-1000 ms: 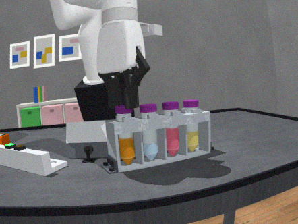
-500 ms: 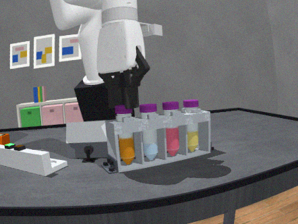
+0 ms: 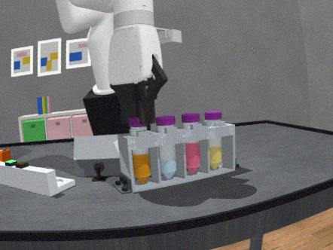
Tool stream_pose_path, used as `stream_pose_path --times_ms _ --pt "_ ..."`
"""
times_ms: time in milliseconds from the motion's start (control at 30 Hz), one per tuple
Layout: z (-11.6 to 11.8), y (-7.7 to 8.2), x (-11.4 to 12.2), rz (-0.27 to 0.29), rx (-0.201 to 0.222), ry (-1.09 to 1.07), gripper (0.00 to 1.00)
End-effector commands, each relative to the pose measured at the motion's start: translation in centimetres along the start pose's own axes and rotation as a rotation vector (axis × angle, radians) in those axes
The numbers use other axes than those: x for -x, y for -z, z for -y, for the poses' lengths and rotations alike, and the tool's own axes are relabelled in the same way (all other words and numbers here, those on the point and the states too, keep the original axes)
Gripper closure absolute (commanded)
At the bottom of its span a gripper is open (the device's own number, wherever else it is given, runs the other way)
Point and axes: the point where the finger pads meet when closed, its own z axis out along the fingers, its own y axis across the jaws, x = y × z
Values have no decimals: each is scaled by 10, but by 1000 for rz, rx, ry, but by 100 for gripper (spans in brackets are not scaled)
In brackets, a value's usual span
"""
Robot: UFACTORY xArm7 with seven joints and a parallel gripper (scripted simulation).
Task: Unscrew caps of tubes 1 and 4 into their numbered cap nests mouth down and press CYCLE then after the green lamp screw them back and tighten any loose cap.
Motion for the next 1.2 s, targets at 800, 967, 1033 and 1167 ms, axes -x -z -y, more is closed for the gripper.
stream_pose_path --times_ms 800,967,1033,1167 --pt "-2 -1 0 1 5 -167 100" --pt "-2 -1 1 0 5 -333 100" --pt "-2 -2 0 0 5 -400 100" --pt "-2 -2 1 0 5 -467 100"
